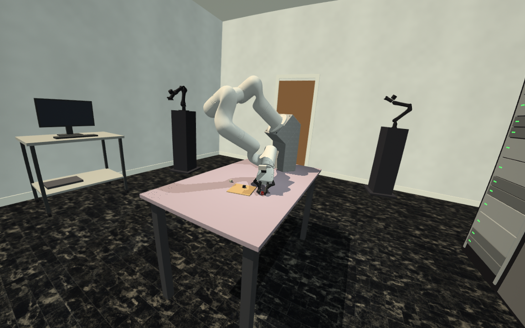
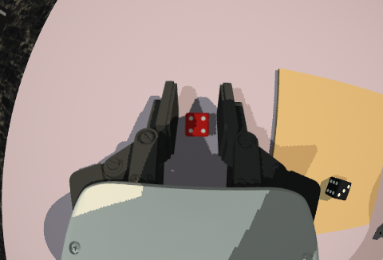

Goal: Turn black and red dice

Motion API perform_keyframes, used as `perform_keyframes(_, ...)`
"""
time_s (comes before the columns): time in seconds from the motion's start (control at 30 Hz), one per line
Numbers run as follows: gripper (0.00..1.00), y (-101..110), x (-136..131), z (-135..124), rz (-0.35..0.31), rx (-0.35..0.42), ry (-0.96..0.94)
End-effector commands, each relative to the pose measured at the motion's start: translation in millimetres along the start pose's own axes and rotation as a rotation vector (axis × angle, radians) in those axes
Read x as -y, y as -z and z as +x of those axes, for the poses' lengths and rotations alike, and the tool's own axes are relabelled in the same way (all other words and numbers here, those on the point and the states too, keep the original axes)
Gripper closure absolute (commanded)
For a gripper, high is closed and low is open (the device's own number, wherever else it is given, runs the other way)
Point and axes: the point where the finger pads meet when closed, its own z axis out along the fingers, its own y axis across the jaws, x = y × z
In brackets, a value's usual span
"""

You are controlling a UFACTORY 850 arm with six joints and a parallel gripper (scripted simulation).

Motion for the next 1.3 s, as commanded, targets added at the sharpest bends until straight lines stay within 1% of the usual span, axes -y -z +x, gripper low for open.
perform_keyframes(0.0, 0.69, 0.1, 0.2, 0.4, 0.000, -0.001, 0.000)
perform_keyframes(0.93, 0.69, 0.9, 0.2, 0.4, 0.000, -0.001, 0.000)
perform_keyframes(1.07, 0.69, 7.5, 0.2, 0.4, 0.000, -0.001, 0.000)
perform_keyframes(1.13, 0.69, 7.5, 0.2, 0.4, 0.000, -0.001, 0.000)
perform_keyframes(1.27, 0.69, 20.7, 0.2, 0.4, 0.000, -0.001, 0.000)
